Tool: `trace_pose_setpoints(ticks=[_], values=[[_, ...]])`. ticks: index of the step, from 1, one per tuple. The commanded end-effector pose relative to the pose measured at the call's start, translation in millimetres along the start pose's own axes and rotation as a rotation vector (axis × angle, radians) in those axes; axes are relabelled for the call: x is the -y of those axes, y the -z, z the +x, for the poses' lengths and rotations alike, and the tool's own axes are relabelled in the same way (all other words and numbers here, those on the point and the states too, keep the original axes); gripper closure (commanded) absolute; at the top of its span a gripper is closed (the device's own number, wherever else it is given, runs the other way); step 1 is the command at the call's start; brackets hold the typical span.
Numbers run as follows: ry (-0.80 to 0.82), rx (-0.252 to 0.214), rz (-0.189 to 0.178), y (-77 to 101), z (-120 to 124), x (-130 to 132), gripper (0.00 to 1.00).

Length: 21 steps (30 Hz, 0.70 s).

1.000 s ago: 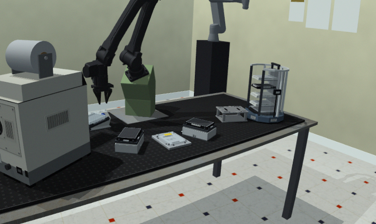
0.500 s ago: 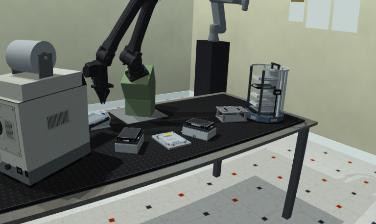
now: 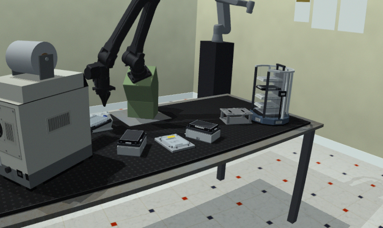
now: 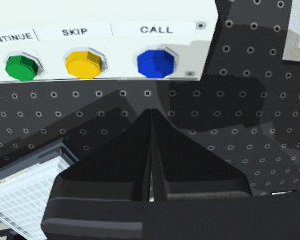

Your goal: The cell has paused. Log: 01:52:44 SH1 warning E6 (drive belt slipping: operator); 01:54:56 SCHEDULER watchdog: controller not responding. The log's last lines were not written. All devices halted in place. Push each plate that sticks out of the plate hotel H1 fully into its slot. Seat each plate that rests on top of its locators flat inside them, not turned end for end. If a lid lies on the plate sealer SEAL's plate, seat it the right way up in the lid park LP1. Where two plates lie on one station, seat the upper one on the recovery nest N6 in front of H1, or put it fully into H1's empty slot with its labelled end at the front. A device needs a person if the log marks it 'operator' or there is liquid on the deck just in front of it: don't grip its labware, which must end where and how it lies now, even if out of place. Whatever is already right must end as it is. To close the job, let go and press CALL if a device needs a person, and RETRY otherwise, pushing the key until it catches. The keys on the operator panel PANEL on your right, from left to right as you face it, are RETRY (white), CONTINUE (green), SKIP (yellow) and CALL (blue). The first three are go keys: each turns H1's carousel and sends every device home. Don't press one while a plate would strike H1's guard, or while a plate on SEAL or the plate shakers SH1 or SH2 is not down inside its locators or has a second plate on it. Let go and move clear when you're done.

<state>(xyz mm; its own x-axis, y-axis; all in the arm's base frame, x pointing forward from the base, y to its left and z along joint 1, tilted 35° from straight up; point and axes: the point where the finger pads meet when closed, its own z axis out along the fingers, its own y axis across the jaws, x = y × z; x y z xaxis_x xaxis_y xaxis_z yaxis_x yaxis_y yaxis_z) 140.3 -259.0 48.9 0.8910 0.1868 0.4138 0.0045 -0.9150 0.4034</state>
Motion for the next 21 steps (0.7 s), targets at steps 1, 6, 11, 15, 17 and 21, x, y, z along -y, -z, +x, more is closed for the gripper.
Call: trace_pose_setpoints(ticks=[1,6,11,15,17,21], values=[[-0.013,0.000,0.011,-7.5,-0.1,4.3,1.00],[-0.013,0.001,0.011,-14.2,-0.6,5.4,1.00],[-0.013,0.001,0.012,-20.8,-1.0,6.6,1.00],[-0.013,0.001,0.012,-26.1,-1.2,7.1,1.00],[-0.013,0.001,0.012,-26.1,-1.2,7.1,1.00],[-0.013,0.001,0.012,-31.4,-1.2,7.4,1.00]])
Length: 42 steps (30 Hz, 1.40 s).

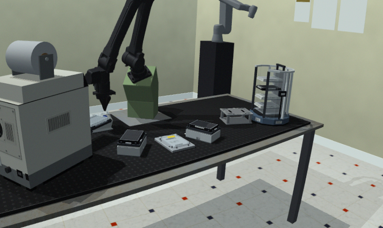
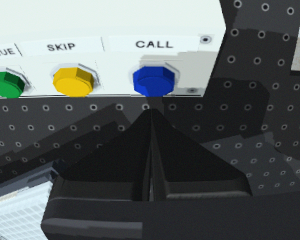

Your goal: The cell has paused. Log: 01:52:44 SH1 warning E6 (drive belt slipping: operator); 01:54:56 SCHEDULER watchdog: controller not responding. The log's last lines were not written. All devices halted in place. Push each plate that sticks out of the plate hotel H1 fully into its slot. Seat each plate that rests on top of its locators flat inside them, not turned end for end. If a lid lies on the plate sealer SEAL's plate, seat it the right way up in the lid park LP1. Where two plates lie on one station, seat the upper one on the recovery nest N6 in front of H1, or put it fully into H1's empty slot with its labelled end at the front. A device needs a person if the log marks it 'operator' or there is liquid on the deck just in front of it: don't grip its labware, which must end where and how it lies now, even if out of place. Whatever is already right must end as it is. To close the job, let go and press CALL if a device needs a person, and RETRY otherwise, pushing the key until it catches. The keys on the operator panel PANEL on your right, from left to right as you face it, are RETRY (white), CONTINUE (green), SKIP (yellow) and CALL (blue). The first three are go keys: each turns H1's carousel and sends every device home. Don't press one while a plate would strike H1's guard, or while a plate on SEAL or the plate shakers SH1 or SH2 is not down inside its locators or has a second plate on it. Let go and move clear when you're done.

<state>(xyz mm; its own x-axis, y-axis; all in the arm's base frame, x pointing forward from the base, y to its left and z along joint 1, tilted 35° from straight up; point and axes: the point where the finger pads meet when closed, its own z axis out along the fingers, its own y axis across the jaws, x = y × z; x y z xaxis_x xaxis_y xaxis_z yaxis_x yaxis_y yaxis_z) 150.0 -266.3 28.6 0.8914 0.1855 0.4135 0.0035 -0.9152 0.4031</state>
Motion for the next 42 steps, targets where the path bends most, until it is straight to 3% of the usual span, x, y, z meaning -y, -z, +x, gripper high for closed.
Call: trace_pose_setpoints(ticks=[1,19,42], values=[[-0.012,0.000,0.012,-9.2,-0.2,6.0,1.00],[-0.010,-0.003,0.007,-29.4,1.1,3.6,1.00],[-0.008,-0.001,-0.002,-26.0,0.4,-1.6,1.00]])
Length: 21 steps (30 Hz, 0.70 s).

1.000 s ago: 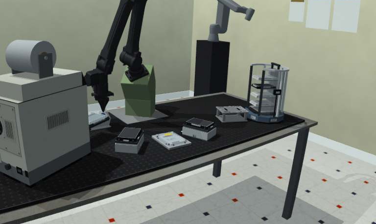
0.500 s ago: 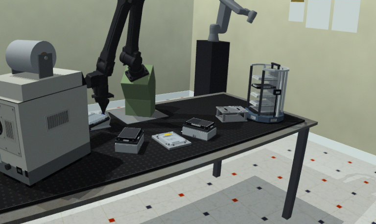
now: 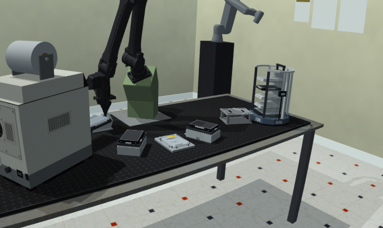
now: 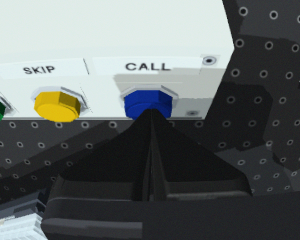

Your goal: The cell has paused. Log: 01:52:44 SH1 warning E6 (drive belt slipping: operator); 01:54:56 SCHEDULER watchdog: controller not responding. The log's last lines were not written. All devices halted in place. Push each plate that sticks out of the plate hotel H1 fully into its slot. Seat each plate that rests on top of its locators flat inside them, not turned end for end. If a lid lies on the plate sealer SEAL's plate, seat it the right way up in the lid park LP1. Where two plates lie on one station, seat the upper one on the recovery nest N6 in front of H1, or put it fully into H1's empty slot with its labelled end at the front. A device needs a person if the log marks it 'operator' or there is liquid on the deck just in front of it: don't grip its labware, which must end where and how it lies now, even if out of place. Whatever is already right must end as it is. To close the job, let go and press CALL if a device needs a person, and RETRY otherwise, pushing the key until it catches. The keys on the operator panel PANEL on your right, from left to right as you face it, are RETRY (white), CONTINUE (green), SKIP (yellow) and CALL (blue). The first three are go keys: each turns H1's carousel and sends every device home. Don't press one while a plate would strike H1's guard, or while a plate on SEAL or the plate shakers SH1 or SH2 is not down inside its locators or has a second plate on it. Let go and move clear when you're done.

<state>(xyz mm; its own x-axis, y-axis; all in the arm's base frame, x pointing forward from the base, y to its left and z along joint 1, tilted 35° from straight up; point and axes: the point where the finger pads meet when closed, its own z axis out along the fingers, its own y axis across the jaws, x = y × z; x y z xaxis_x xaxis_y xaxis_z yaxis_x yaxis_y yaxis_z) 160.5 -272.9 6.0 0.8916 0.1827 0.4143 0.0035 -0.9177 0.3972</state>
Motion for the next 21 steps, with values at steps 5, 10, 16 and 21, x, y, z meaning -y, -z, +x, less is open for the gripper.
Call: trace_pose_setpoints(ticks=[5,10,16,21], values=[[-0.005,-0.002,-0.008,-0.4,1.7,-4.9,1.00],[-0.006,-0.006,-0.011,-3.1,5.2,-9.0,1.00],[-0.005,-0.002,-0.008,-0.4,2.1,-5.5,1.00],[-0.003,-0.008,-0.010,-4.1,6.5,-8.7,1.00]])
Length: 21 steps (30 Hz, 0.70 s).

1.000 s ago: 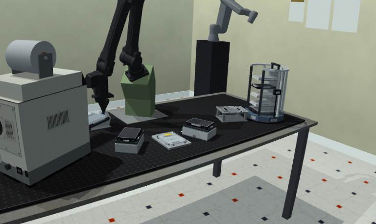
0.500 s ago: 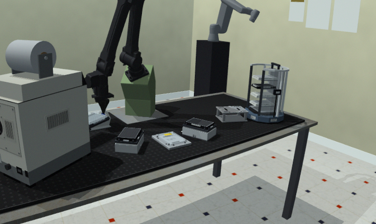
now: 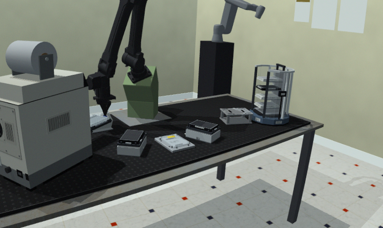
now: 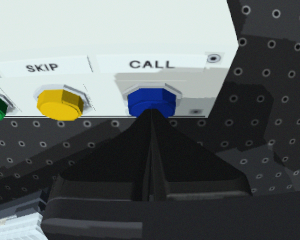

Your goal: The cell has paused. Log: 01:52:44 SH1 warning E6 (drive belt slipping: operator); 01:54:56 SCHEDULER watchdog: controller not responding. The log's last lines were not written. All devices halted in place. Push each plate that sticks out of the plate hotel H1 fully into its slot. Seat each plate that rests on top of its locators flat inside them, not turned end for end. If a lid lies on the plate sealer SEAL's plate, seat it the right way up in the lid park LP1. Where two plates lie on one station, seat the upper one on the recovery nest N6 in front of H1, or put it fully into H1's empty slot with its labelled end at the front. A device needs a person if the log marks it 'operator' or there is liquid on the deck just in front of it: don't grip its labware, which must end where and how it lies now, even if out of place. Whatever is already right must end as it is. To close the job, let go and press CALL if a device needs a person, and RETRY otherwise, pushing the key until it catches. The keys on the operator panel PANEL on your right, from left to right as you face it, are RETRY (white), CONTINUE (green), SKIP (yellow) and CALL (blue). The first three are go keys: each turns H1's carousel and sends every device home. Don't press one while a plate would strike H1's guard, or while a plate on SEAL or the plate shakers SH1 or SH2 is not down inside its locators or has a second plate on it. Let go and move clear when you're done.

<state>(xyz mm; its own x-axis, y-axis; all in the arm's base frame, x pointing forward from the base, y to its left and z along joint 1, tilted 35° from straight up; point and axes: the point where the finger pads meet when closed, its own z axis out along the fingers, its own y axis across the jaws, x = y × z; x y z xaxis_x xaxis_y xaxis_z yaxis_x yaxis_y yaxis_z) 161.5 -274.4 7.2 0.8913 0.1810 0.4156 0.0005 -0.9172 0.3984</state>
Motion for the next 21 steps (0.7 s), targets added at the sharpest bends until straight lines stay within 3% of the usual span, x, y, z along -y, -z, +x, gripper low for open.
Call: trace_pose_setpoints(ticks=[1,21], values=[[-0.001,-0.007,-0.007,-4.0,5.5,-6.8,1.00],[-0.006,-0.002,-0.002,-10.2,2.3,-2.5,1.00]])
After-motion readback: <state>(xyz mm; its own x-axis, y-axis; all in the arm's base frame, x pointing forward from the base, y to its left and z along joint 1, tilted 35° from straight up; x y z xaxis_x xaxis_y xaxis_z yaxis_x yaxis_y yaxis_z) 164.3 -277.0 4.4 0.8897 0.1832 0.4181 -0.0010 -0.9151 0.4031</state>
